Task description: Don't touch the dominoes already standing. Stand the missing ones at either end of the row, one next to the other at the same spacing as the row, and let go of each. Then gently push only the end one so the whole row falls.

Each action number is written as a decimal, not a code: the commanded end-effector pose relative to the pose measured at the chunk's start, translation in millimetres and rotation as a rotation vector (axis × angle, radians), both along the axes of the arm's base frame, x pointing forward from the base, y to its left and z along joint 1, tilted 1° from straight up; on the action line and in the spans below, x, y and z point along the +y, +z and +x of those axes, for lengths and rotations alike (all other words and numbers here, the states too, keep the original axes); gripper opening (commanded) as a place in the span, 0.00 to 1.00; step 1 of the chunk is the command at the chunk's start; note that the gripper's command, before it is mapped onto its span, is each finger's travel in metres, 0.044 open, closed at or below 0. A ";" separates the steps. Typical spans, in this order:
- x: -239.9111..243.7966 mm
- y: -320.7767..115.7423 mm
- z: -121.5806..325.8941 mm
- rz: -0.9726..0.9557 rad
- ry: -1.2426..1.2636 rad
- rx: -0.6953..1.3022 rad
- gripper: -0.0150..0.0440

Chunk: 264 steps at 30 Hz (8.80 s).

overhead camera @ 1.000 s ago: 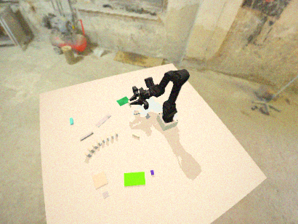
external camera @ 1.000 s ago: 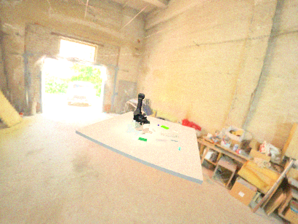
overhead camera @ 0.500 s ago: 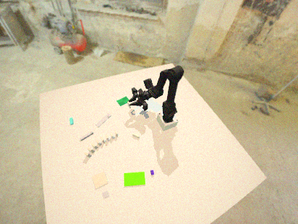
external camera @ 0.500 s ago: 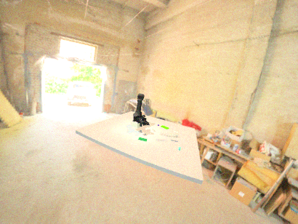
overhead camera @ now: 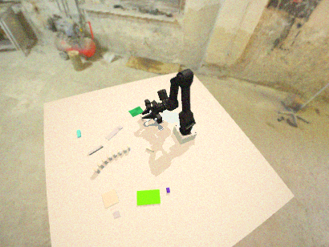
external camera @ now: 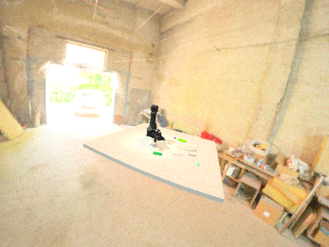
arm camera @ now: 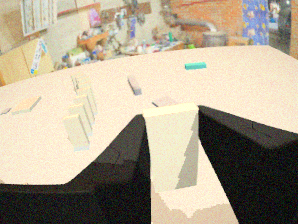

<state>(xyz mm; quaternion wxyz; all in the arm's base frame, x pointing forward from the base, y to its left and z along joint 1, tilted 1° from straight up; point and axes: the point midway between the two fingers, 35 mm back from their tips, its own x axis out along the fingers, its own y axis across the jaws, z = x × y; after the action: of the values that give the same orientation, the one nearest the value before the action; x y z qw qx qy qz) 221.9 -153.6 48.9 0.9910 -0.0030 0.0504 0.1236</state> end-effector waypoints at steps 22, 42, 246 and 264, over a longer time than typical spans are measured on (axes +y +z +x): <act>3.0 -46.4 1.3 0.031 -0.007 0.011 0.44; 11.1 -68.6 -0.9 0.047 -0.008 0.015 0.44; 148.8 -53.7 118.8 -0.376 -0.011 1.408 0.44; 149.1 -27.1 123.4 -0.377 -0.011 1.407 1.00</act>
<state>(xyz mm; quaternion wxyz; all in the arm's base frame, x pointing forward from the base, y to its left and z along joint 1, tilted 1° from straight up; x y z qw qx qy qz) 338.7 -5.1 0.3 0.7011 -0.0936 0.7022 0.0808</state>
